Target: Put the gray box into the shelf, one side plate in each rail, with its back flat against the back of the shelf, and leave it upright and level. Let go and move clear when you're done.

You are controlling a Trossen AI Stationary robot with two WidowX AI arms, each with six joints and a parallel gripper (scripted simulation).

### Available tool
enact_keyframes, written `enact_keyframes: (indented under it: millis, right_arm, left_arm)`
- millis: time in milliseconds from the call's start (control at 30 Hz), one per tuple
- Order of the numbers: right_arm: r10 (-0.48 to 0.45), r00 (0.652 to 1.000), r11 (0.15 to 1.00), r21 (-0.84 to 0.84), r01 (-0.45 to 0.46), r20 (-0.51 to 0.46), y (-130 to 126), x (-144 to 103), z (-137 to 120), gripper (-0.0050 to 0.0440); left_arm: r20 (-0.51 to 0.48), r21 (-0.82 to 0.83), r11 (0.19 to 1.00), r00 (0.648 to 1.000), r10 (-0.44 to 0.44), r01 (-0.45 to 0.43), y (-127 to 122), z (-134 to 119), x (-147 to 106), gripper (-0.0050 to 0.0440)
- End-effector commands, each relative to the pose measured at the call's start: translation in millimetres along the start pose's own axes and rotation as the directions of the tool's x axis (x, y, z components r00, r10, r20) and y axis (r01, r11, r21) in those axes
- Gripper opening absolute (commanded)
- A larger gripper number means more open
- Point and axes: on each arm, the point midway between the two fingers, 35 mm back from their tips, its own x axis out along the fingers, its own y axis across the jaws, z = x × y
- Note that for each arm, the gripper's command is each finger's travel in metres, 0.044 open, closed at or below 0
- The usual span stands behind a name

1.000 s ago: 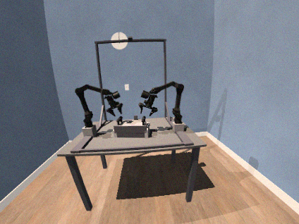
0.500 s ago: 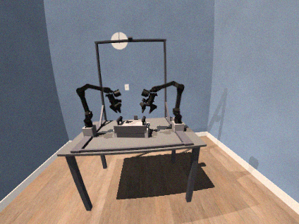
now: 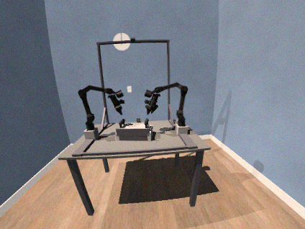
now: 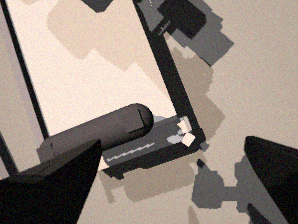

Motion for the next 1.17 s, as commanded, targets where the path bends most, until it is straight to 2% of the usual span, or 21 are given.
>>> enact_keyframes:
  millis: [0,333,1133]
  right_arm:
    - [0.003,0.999,0.999,0.038,-0.004,0.033,1.3,-8.4,8.8,0.0440]
    - [0.002,1.000,0.999,0.038,-0.004,0.031,0.9,-7.8,8.2,0.0440]
    - [0.000,1.000,0.999,0.038,-0.001,0.028,0.2,-7.1,5.6,0.0440]
  left_arm:
    - [0.033,-0.160,0.987,0.999,0.019,-0.014,-6.9,12.5,-17.1,0.0440]
    - [0.022,-0.323,0.946,1.000,0.008,0.000,-14.6,14.9,-18.0,0.0440]
    - [0.021,-0.324,0.946,1.000,0.004,0.003,-15.1,12.1,-17.3,0.0440]
